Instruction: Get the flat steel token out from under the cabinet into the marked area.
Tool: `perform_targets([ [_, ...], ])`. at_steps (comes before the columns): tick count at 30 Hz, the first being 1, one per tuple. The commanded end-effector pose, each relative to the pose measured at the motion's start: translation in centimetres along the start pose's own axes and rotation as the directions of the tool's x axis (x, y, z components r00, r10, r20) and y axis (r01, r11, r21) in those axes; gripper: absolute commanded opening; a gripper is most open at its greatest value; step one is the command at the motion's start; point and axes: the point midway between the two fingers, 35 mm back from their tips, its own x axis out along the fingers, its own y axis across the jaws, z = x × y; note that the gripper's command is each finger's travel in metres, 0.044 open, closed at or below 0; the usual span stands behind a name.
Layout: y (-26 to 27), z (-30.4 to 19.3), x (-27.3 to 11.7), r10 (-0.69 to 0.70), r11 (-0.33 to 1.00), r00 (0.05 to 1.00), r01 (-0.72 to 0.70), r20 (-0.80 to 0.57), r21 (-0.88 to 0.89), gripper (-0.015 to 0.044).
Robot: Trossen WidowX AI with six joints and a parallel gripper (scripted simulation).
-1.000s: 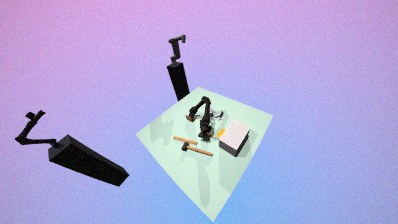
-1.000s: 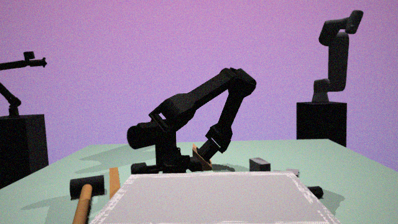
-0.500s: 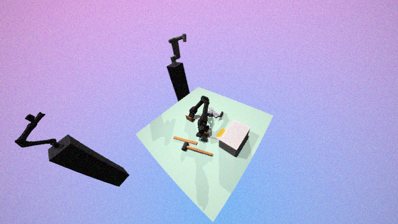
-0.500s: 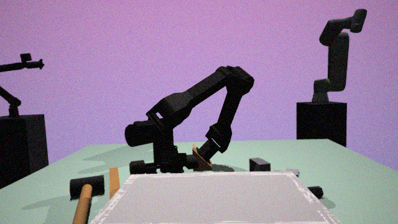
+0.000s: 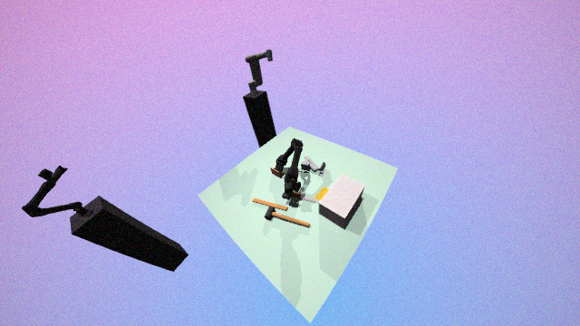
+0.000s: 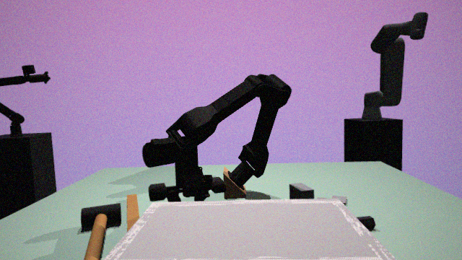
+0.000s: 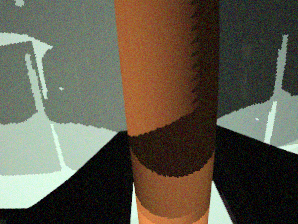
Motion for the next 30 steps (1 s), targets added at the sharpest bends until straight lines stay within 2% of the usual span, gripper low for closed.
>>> perform_targets([
  [1, 0.05, -0.77, 0.08, 0.003, 1.000, 1.000, -0.003, -0.002, -0.003, 0.0000],
  [8, -0.08, -1.10, -0.07, 0.000, 1.000, 1.000, 0.000, 0.000, 0.002, 0.0000],
  [15, -0.07, -1.11, -0.05, 0.000, 1.000, 1.000, 0.000, 0.000, 0.002, 0.0184],
  [18, -0.06, -1.12, -0.04, 0.000, 1.000, 1.000, 0.000, 0.000, 0.002, 0.0200],
  [21, -0.06, -1.12, -0.04, 0.000, 1.000, 1.000, 0.000, 0.000, 0.002, 0.0270],
  [30, -0.06, -1.07, -0.19, 0.003, 1.000, 1.000, -0.003, -0.002, 0.005, 0.0270],
])
